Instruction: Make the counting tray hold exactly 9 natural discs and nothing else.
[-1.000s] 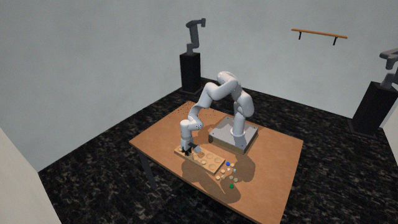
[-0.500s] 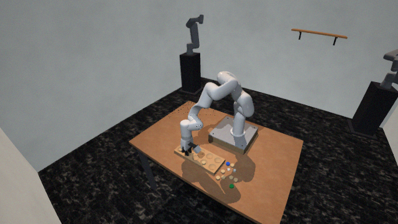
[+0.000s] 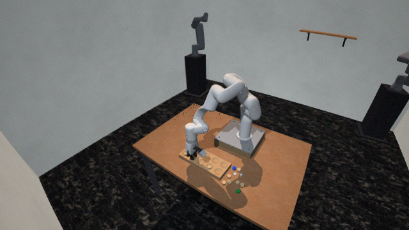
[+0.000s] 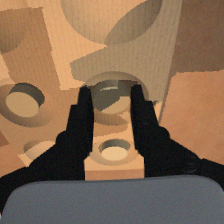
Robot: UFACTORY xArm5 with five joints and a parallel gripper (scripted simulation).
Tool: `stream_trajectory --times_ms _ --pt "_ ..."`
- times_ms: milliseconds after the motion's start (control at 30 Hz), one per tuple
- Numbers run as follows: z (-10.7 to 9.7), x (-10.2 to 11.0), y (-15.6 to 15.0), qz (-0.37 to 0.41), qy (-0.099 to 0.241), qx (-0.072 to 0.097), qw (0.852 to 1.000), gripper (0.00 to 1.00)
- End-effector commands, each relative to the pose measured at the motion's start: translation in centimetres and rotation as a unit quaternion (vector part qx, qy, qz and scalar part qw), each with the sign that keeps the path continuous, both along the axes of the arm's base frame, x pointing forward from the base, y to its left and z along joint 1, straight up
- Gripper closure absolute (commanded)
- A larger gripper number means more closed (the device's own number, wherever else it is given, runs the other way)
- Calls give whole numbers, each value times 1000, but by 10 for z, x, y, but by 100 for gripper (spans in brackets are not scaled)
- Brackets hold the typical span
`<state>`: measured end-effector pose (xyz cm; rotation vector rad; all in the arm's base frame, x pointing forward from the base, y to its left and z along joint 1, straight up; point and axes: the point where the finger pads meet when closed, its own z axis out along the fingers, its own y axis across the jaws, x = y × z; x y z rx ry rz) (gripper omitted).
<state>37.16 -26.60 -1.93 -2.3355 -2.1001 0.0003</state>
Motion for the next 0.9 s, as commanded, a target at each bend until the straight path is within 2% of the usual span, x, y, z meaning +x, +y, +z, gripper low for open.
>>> stream_trajectory --times_ms 0,167,300,467,533,600,667,700,867 --pt "1 1 -1 0 -1 -1 1000 67" --pt "5 1 -1 0 -1 -1 1000 67" --pt "48 1 -1 0 -1 -1 1000 67" --pt "86 2 -1 0 -1 -1 1000 67" --pt "86 2 -1 0 -1 -1 1000 67" --pt "99 1 -1 0 -1 -1 1000 67" --pt "101 1 -1 0 -1 -1 1000 67" --pt "101 1 -1 0 -1 -1 1000 53" --pt "101 1 -1 0 -1 -1 1000 53"
